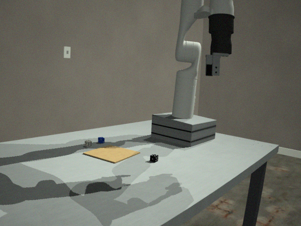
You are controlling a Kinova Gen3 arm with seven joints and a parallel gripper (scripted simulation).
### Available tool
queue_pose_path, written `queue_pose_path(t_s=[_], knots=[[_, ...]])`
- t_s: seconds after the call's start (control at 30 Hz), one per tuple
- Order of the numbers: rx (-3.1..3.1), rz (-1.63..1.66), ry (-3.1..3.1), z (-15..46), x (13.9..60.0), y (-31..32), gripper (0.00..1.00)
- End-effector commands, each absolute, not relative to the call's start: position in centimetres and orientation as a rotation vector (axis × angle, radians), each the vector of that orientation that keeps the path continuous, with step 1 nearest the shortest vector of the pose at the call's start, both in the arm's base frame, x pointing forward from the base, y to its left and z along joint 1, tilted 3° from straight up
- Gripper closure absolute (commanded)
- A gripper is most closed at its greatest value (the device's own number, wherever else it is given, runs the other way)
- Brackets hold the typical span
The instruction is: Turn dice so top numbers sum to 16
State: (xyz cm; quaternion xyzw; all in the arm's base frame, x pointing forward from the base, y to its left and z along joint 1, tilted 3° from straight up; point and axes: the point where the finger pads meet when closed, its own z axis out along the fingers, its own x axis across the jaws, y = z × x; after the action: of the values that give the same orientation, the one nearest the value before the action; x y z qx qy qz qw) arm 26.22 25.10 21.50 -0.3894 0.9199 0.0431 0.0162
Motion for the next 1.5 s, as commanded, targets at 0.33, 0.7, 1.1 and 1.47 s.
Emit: queue_pose_path(t_s=[0.33, 0.7, 1.1, 1.47], knots=[[-0.413, 0.185, 3.129, 15.8, 34.1, 15.1, 0.0], [0.467, 0.169, 3.139, 10.1, 37.9, 1.5, 0.0], [1.081, 0.101, 2.984, 6.2, 36.9, -9.7, 0.0], [1.245, 0.073, 2.918, 5.2, 35.9, -12.9, 0.0]])
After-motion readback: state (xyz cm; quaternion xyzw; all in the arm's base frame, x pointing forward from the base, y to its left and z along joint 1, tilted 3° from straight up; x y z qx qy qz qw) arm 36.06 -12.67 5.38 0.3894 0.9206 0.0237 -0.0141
